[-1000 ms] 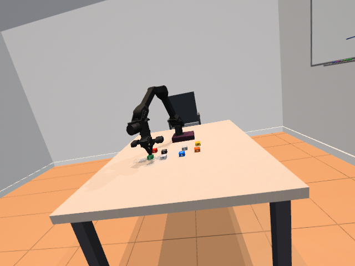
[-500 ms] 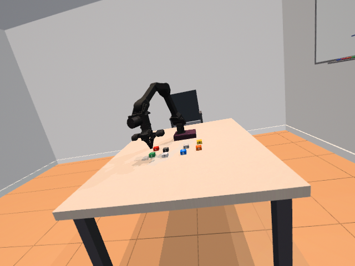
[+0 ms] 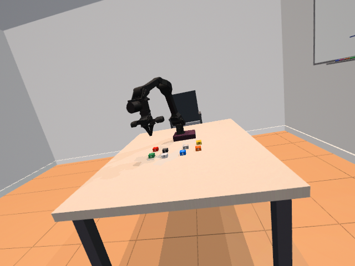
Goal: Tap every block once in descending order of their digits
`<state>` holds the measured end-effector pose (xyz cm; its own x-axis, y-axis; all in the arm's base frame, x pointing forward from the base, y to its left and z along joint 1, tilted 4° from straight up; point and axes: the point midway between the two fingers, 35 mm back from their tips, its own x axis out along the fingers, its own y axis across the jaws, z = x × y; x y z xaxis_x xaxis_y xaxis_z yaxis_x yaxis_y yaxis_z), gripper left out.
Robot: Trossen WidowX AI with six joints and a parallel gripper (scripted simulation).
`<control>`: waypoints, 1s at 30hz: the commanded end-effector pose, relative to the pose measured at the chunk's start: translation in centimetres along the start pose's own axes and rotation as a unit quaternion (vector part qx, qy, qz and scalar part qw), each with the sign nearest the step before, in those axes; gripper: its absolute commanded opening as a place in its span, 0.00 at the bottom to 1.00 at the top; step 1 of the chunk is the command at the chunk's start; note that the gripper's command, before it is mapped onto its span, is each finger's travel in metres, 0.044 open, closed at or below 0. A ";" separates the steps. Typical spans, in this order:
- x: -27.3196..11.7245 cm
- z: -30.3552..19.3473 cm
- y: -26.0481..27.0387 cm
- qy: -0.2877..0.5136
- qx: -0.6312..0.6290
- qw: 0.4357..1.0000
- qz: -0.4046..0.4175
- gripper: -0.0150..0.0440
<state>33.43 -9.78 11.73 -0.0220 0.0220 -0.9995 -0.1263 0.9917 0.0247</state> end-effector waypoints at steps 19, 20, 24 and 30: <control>8.2 -4.2 5.2 0.002 -0.003 1.000 0.003 0.29; 8.2 -4.2 5.2 0.002 -0.003 1.000 0.003 0.29; 8.8 -4.2 5.2 0.002 -0.003 1.000 0.003 0.29; 9.7 -4.2 5.2 0.002 -0.003 1.000 0.003 0.29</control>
<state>28.62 -5.03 2.89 -0.0214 0.0230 -0.9995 -0.1366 0.9903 0.0257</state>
